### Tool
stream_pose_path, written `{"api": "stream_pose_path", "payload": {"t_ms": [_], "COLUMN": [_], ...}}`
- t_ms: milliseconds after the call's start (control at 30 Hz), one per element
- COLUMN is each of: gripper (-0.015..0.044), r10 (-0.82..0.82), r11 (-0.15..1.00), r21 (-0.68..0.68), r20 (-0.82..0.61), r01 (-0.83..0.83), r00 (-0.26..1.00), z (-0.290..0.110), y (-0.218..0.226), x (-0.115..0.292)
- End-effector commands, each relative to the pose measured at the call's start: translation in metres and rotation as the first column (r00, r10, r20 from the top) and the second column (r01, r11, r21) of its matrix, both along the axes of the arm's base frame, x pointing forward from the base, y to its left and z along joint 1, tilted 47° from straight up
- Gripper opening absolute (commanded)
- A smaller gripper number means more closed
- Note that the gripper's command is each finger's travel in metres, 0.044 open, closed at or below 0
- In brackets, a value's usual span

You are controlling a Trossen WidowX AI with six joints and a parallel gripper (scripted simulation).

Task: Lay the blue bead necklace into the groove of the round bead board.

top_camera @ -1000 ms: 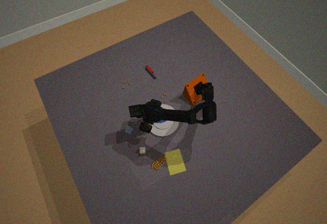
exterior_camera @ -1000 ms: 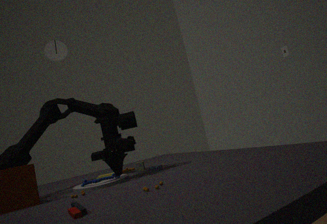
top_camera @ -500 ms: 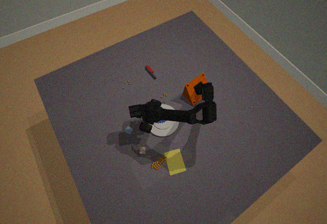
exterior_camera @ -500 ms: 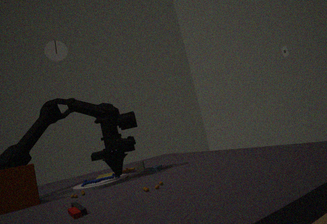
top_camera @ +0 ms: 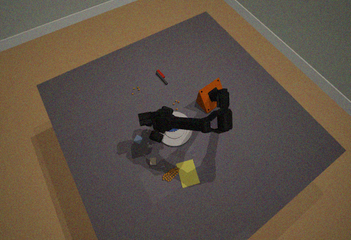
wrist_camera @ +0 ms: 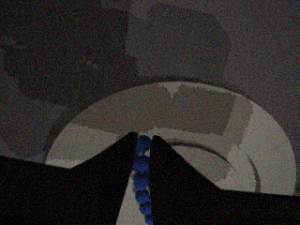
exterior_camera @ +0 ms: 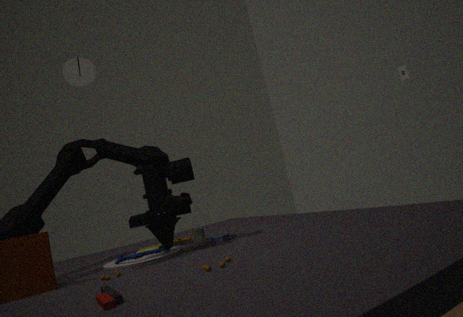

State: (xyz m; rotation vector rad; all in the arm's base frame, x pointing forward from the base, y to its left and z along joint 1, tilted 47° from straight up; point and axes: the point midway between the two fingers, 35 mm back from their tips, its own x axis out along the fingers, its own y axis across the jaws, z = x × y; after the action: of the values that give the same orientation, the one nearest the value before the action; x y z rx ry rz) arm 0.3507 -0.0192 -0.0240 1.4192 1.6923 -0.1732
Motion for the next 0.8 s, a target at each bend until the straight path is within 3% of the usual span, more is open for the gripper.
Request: {"api": "stream_pose_path", "payload": {"t_ms": [0,500,767], "gripper": [0.0053,0.044,0.044], "r10": [0.0,0.0,0.004], "r11": [1.0,1.0,1.0], "r21": [0.0,0.003,0.005], "r20": [0.0,-0.007,-0.014], "r01": [0.0,0.0,-0.004], "r00": [1.0,1.0,1.0], "z": [0.0,0.0012,0.0037], "y": [0.0,-0.0006,-0.0032], "x": [0.0,-0.001,-0.0012]}}
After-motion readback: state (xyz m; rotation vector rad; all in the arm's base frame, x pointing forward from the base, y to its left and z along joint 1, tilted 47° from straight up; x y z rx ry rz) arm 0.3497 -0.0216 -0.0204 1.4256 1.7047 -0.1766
